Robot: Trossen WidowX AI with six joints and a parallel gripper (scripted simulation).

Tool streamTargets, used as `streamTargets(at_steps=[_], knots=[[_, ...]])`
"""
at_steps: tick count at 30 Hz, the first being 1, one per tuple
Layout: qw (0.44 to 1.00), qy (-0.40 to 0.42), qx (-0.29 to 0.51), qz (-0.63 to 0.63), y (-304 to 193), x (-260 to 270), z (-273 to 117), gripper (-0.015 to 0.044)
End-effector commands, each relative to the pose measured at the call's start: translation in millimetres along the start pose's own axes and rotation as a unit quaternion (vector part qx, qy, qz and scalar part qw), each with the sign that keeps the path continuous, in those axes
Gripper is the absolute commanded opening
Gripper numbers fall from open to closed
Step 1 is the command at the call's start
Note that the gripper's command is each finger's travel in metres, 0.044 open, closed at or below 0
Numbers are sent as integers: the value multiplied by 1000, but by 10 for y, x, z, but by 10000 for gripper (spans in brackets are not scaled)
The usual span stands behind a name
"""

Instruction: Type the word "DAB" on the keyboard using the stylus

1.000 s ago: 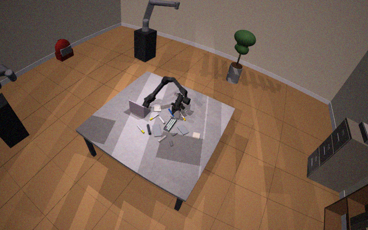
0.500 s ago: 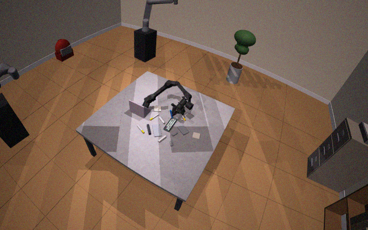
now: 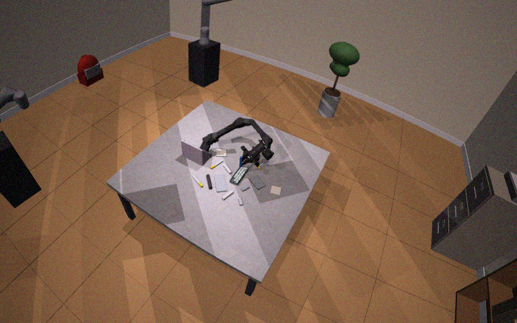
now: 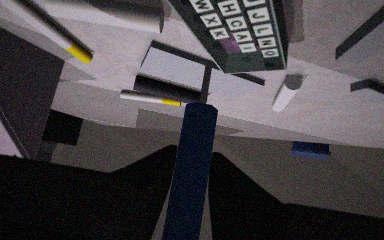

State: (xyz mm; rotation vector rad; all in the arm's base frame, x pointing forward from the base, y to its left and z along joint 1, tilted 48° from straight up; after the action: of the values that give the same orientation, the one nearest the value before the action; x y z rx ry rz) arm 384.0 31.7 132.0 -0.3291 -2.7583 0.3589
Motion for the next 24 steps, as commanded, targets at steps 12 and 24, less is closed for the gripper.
streamTargets(at_steps=[12, 24], knots=[[1000, 0, 4, -6, 286, 53, 168, 0], [1000, 0, 4, -6, 288, 50, 168, 26]])
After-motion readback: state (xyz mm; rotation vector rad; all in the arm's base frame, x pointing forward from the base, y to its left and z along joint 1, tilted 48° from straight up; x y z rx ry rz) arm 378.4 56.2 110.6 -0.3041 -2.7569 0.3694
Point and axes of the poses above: the point midway between the two fingers, 35 mm back from their tips, its own z axis out along the fingers, its own x axis across the jaws, y = z × x, the point moved 8 cm from there along -z, back along the fingers, and after that the axes turned 8 degrees about z, right-handed, at the moved point
